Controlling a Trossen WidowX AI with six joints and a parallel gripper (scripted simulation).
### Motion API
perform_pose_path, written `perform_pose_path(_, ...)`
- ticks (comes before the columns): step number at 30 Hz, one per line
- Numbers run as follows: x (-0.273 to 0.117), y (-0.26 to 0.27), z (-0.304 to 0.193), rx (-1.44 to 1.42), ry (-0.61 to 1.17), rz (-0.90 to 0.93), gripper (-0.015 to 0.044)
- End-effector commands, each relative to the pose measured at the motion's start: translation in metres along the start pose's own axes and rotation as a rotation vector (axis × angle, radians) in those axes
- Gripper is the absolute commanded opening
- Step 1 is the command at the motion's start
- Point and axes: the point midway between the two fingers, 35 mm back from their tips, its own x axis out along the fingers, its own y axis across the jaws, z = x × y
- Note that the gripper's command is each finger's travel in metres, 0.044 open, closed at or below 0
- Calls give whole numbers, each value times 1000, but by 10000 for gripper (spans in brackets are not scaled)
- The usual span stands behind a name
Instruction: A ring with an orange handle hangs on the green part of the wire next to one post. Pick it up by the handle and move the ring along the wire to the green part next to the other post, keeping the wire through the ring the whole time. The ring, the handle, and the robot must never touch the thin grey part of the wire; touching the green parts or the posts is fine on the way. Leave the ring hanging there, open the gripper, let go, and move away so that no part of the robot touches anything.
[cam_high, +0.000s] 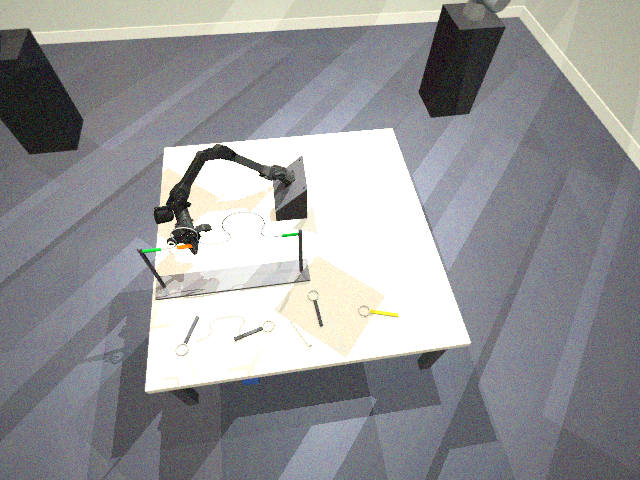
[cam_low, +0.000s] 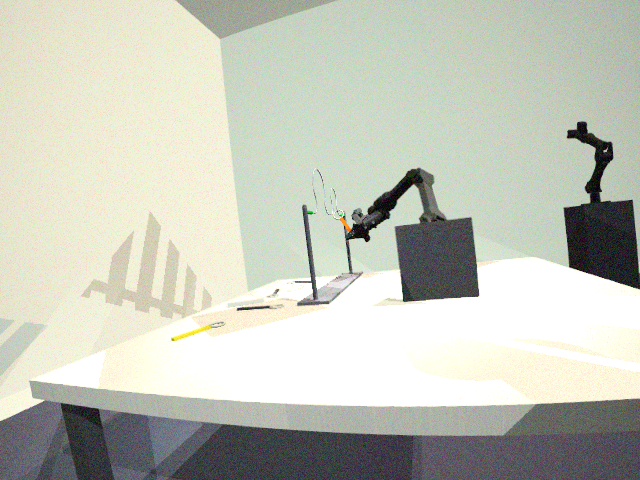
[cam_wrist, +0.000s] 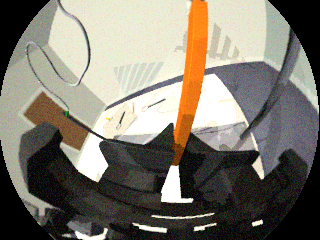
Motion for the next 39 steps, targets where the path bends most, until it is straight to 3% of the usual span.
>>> perform_pose_path(1, -1, 13, 1, 70, -3, 43, -150)
perform_pose_path(39, -37, 128, 62, 881, 2, 493, -150)
